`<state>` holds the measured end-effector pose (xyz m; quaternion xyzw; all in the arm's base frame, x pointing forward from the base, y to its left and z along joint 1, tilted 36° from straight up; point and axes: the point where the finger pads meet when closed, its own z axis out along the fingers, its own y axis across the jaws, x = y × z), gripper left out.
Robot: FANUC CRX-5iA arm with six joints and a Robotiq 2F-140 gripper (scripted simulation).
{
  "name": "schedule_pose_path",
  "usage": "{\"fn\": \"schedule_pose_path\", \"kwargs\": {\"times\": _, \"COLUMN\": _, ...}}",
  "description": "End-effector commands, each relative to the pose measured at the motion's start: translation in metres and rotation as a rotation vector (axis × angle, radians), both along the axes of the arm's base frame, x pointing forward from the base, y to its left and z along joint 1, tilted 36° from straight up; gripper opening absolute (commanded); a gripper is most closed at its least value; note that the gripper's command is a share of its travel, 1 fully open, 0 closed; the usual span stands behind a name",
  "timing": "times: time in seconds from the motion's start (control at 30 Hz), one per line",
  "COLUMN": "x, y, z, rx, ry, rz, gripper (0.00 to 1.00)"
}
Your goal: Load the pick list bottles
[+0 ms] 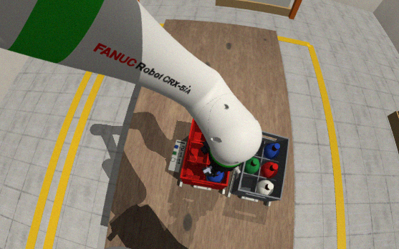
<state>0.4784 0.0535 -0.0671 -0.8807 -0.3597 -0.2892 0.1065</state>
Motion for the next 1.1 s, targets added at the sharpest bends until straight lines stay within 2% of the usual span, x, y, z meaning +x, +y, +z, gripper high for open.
{"fn": "schedule_pose_path", "kwargs": {"times": 0.0, "x": 0.001, "y": 0.0, "z": -0.001, "rx": 0.0, "ry": -0.001, "rz": 0.0, "gripper": 0.1}}
{"fn": "schedule_pose_path", "kwargs": {"times": 1.07, "x": 0.007, "y": 0.006, "z": -0.012, "rx": 0.0, "ry": -0.001, "rz": 0.0, "gripper": 0.1}}
